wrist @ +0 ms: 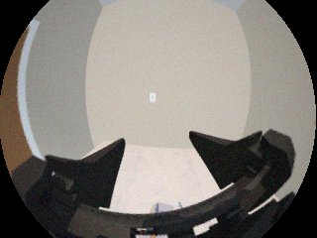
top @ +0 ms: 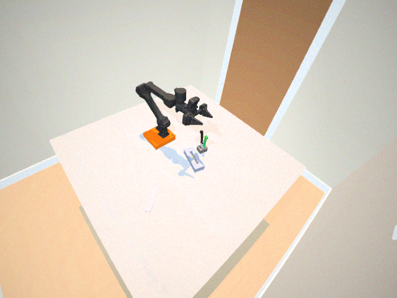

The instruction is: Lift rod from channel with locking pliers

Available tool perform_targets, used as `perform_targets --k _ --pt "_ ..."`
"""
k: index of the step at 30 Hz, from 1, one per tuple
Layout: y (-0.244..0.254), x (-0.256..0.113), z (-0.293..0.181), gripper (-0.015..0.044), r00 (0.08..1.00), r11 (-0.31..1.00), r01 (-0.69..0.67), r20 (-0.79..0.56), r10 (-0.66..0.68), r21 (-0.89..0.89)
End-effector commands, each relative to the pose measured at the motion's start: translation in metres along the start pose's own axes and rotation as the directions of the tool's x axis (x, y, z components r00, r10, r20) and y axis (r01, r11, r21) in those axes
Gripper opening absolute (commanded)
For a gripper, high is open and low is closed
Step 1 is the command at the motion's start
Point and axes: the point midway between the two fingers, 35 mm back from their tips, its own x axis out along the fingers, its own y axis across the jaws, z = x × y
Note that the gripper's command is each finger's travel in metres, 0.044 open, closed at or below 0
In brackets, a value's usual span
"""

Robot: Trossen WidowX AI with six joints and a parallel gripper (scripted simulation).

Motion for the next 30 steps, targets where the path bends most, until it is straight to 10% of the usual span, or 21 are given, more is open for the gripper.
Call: perform_targets --k 1,8,12,19,26,30 --pt "-0.018 -0.007 -0.008 0.0440 0.998 0.990 0.051 0.042 -0.057 0.132" --pt "-0.018 -0.006 -0.011 0.0440 0.998 0.992 0.053 0.025 -0.057 0.118" --pt "-0.024 0.011 -0.069 0.0440 0.949 0.987 0.000 -0.311 -0.051 -0.161" --pt "-0.032 -0.019 -0.170 0.0440 0.532 0.764 -0.546 -0.847 0.001 -0.343" --pt "-0.034 -0.078 -0.203 0.0440 0.032 0.409 -0.912 -0.996 0.083 0.004" --pt "-0.034 -0.086 -0.203 0.0440 -0.030 0.357 -0.932 -0.995 0.094 0.062"
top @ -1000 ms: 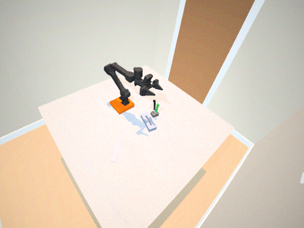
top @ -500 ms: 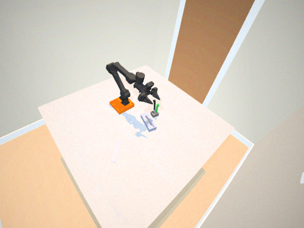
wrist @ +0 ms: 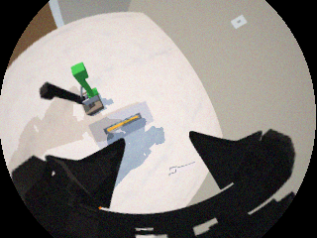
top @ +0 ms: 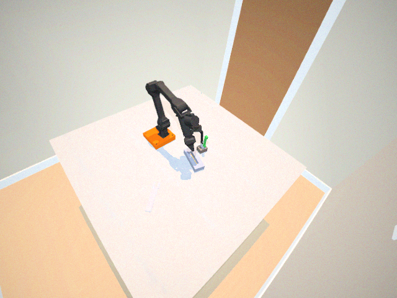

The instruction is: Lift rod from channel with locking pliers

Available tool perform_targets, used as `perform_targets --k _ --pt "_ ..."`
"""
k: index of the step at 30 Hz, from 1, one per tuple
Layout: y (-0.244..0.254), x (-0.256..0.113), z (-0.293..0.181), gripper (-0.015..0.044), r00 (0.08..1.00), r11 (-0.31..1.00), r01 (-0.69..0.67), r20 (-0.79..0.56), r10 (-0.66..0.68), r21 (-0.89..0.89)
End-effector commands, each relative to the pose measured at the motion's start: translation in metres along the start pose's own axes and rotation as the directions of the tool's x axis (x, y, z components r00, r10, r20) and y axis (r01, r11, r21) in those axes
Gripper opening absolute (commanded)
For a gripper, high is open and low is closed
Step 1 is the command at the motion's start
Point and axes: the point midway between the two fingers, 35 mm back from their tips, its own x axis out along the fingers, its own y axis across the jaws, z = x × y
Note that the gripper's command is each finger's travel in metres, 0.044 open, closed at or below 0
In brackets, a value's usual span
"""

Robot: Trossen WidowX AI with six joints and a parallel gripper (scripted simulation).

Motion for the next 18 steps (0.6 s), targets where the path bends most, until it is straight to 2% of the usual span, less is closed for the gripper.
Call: perform_targets --k 1,14,18 --pt "0.042 -0.001 -0.046 0.0440 0.875 0.828 -0.470 -0.286 0.392 -0.305" --pt "0.042 -0.001 -0.046 0.0440 0.875 0.828 -0.470 -0.286 0.392 -0.305" --pt "0.055 -0.004 -0.037 0.0440 0.874 0.828 -0.471 -0.285 0.393 -0.305"
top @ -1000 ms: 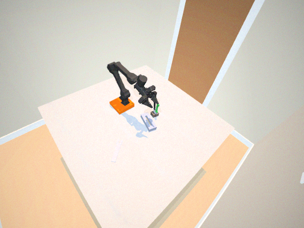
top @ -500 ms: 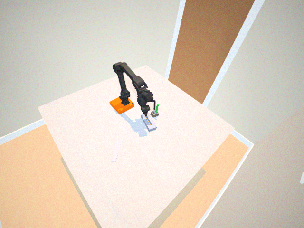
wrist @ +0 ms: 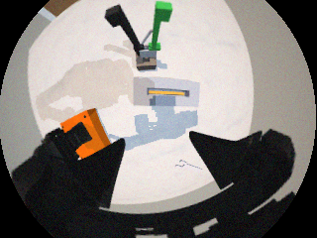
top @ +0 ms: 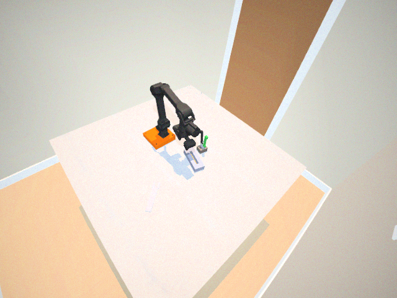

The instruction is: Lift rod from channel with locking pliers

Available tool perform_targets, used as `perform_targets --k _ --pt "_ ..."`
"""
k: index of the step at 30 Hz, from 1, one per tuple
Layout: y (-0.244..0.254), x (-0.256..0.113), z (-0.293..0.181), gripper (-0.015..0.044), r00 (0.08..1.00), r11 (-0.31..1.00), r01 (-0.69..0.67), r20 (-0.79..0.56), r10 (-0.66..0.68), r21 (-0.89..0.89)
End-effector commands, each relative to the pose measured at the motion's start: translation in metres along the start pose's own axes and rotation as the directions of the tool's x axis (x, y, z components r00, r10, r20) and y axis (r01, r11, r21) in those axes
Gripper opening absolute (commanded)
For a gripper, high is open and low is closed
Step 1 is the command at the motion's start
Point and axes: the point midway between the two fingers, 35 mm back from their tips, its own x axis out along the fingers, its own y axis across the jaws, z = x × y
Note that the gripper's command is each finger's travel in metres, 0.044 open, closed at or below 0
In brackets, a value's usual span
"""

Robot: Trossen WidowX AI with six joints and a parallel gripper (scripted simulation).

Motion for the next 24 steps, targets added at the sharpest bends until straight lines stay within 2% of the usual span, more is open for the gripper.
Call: perform_targets --k 1,24 --pt "0.011 0.001 0.012 0.0440 1.000 1.000 -0.009 -0.004 0.009 -0.007" --pt "0.015 0.006 0.106 0.0440 1.000 1.000 -0.010 0.003 0.010 -0.007"
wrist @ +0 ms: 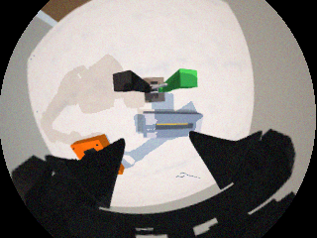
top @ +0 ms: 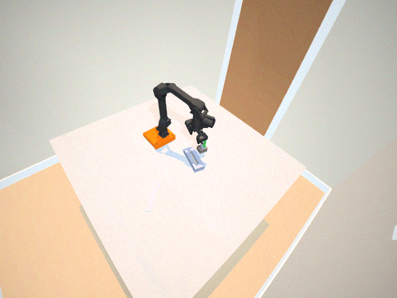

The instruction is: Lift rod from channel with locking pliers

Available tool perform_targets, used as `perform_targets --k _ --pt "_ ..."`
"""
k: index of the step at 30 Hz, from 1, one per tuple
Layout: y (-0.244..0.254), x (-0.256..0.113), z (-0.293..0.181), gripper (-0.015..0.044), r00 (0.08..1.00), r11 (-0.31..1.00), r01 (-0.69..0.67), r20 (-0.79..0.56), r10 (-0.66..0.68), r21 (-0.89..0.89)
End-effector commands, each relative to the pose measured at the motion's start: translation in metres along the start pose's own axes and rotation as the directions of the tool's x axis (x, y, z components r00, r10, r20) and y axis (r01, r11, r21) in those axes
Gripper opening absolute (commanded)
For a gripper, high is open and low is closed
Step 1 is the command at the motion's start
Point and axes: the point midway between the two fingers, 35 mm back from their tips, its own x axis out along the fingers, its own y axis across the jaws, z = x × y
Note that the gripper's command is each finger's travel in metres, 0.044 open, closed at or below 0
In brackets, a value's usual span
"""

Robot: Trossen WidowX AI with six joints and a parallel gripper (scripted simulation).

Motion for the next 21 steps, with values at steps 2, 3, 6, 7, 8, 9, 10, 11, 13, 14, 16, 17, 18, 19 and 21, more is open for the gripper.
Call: perform_targets --k 2,3,6,7,8,9,10,11,13,14,16,17,18,19,21 --pt "0.000 0.005 0.021 0.0440 1.000 1.000 -0.007 0.003 0.007 0.002" --pt "0.000 0.006 0.025 0.0440 1.000 1.000 -0.007 0.004 0.007 0.002" --pt "0.000 0.007 0.029 0.0440 1.000 1.000 -0.007 0.004 0.007 0.002" --pt "0.000 0.007 0.029 0.0440 1.000 1.000 -0.007 0.004 0.007 0.002" --pt "0.000 0.007 0.029 0.0440 1.000 1.000 -0.007 0.004 0.007 0.002" --pt "0.000 0.007 0.029 0.0440 1.000 1.000 -0.007 0.004 0.007 0.002" --pt "0.000 0.007 0.031 0.0440 1.000 1.000 -0.007 0.004 0.007 0.002" --pt "0.000 0.007 0.034 0.0440 1.000 1.000 -0.007 0.004 0.007 0.002" --pt "0.000 0.006 0.043 0.0440 1.000 1.000 -0.007 0.005 0.007 0.002" --pt "0.000 0.006 0.047 0.0440 1.000 1.000 -0.007 0.005 0.007 0.002" --pt "0.000 0.006 0.055 0.0440 1.000 1.000 -0.007 0.006 0.007 0.002" --pt "0.000 0.006 0.059 0.0440 1.000 1.000 -0.007 0.006 0.007 0.002" --pt "0.000 0.006 0.063 0.0440 1.000 1.000 -0.007 0.006 0.007 0.002" --pt "0.000 0.006 0.067 0.0440 1.000 1.000 -0.007 0.007 0.007 0.002" --pt "0.000 0.006 0.069 0.0440 1.000 1.000 -0.007 0.007 0.007 0.002"
